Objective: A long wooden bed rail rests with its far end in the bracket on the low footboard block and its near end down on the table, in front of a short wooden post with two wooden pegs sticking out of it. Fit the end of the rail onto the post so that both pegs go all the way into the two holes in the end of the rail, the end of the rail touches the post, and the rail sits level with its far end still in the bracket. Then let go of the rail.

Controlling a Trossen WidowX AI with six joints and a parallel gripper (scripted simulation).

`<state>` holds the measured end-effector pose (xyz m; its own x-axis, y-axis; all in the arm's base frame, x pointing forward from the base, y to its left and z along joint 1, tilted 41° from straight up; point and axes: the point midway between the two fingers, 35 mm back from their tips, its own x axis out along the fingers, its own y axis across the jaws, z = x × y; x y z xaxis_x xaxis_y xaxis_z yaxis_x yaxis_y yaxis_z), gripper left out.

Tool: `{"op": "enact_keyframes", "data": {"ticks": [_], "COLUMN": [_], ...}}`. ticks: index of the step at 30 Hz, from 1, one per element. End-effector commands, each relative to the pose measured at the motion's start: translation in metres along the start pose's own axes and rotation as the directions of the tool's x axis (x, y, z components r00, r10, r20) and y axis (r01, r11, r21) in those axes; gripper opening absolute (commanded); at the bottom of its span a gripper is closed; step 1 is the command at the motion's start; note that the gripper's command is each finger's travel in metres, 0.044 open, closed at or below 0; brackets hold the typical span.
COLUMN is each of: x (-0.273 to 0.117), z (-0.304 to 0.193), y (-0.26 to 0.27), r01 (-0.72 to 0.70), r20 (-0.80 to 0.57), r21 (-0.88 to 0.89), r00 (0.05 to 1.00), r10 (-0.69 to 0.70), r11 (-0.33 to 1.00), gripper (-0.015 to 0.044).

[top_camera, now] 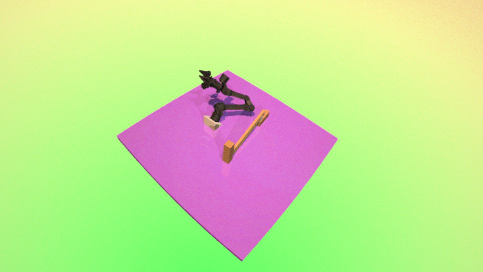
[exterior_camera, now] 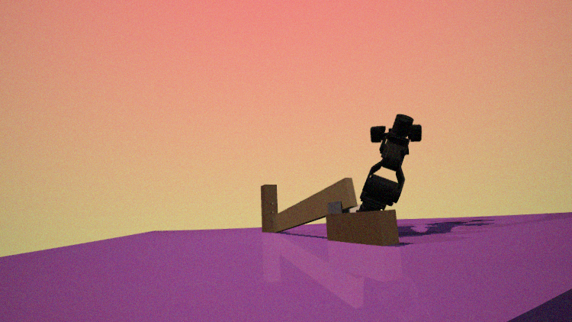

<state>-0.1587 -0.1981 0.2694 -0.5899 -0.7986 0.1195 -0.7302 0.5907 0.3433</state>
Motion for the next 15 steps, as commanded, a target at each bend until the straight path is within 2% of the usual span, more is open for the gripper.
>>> {"op": "enact_keyframes", "data": {"ticks": [1, 4, 7, 11, 15], "x": [0.001, 0.011, 0.019, 0.022, 0.014], "z": [0.0, 0.002, 0.005, 0.007, 0.01], "y": [-0.002, -0.027, -0.062, -0.112, -0.162], "r01": [0.009, 0.145, 0.318, 0.464, 0.433], "r20": [0.004, 0.058, 0.124, 0.207, 0.285], "r21": [-0.015, -0.226, -0.477, -0.742, -0.899], "r00": [1.0, 0.989, 0.947, 0.845, 0.697], "r10": [-0.009, -0.135, -0.295, -0.493, -0.658], "r11": [1.0, 0.963, 0.82, 0.484, 0.069], "gripper": [0.0426, 0.044, 0.044, 0.044, 0.044]}}
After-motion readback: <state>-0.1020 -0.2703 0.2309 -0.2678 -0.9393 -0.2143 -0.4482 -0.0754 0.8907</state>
